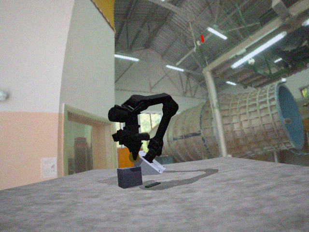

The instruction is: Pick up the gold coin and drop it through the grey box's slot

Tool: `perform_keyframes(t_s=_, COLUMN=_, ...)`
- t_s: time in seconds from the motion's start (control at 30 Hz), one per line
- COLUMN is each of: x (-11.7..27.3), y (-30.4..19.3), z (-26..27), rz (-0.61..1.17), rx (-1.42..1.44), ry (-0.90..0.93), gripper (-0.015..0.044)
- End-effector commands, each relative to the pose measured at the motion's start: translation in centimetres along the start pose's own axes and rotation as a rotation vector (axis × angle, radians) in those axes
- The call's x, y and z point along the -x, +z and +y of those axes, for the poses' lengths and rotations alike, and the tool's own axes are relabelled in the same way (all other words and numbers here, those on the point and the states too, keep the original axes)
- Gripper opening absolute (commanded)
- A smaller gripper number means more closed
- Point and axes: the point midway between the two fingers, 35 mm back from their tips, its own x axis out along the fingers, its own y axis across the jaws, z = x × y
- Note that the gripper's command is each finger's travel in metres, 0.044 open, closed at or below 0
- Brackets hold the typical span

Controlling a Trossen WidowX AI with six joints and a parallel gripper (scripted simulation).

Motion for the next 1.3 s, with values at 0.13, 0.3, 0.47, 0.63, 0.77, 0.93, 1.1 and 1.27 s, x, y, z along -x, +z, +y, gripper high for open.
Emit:
perform_keyframes(t_s=0.13, x=0.1, y=1.4, z=-2.1, rz=-0.002, rx=0.002, ry=-0.001, gripper=0.0)
perform_keyframes(t_s=0.3, x=0.1, y=1.7, z=-2.6, rz=-0.001, rx=0.003, ry=0.0, gripper=0.0)
perform_keyframes(t_s=0.47, x=0.0, y=1.4, z=-2.1, rz=0.002, rx=-0.002, ry=0.001, gripper=0.0)
perform_keyframes(t_s=0.63, x=0.0, y=1.4, z=-2.1, rz=0.002, rx=-0.002, ry=0.001, gripper=0.0)
perform_keyframes(t_s=0.77, x=0.0, y=1.4, z=-2.1, rz=0.002, rx=-0.001, ry=0.001, gripper=0.0)
perform_keyframes(t_s=0.93, x=0.1, y=1.6, z=-2.5, rz=0.002, rx=0.001, ry=0.001, gripper=0.0)
perform_keyframes(t_s=1.1, x=0.2, y=1.6, z=-2.7, rz=0.002, rx=0.005, ry=0.001, gripper=0.0)
perform_keyframes(t_s=1.27, x=0.2, y=1.8, z=-2.9, rz=0.002, rx=0.004, ry=0.001, gripper=0.0)
